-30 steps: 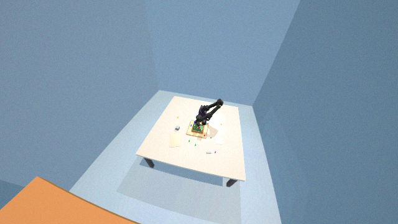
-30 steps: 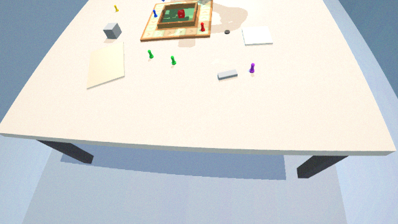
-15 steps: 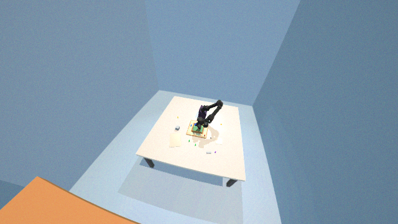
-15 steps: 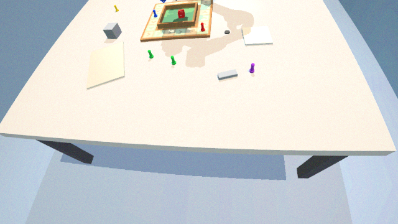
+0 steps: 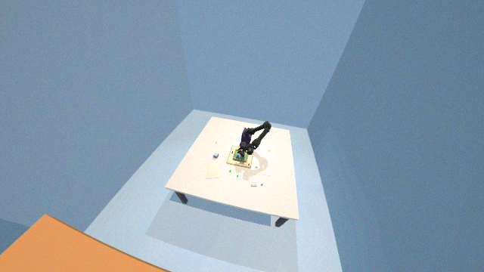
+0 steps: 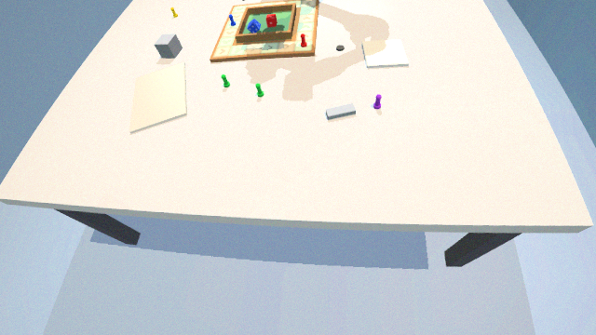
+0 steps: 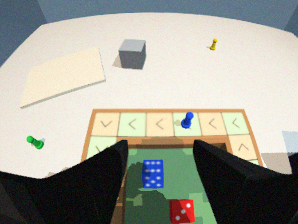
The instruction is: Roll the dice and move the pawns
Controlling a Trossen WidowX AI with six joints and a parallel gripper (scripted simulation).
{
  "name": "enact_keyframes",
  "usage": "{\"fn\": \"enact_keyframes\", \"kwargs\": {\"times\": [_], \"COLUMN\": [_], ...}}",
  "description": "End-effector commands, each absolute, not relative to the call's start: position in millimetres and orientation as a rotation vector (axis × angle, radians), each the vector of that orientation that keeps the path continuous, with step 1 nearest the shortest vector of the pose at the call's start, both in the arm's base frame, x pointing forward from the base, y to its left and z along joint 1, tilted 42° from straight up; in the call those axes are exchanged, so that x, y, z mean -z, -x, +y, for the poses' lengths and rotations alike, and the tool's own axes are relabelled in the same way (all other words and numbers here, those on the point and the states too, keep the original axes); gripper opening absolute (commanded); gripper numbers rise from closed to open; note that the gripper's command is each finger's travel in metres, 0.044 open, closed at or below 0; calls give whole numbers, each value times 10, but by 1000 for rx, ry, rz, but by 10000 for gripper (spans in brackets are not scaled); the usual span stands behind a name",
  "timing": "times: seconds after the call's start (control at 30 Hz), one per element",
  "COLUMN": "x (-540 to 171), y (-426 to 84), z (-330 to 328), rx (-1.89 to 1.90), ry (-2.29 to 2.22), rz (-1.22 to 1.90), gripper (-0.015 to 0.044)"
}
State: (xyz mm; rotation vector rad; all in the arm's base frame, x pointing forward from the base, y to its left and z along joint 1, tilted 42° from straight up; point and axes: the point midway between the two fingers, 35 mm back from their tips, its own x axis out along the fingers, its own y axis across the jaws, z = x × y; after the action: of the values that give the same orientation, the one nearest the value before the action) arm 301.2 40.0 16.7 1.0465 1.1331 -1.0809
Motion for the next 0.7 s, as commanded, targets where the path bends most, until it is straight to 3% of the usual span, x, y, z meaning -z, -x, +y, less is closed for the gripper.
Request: {"fn": "enact_keyframes", "kwargs": {"times": [0.0,0.17,0.43,0.67], "x": [-417,-425,15,71], "y": [-3060,-3057,-3044,-3018], "z": [187,168,274,246], "rx": [1087,1085,737,714], "ry": [-1046,-1049,-1449,-1510], "rz": [1127,1144,1729,1762], "gripper": [315,440,440,440]}}
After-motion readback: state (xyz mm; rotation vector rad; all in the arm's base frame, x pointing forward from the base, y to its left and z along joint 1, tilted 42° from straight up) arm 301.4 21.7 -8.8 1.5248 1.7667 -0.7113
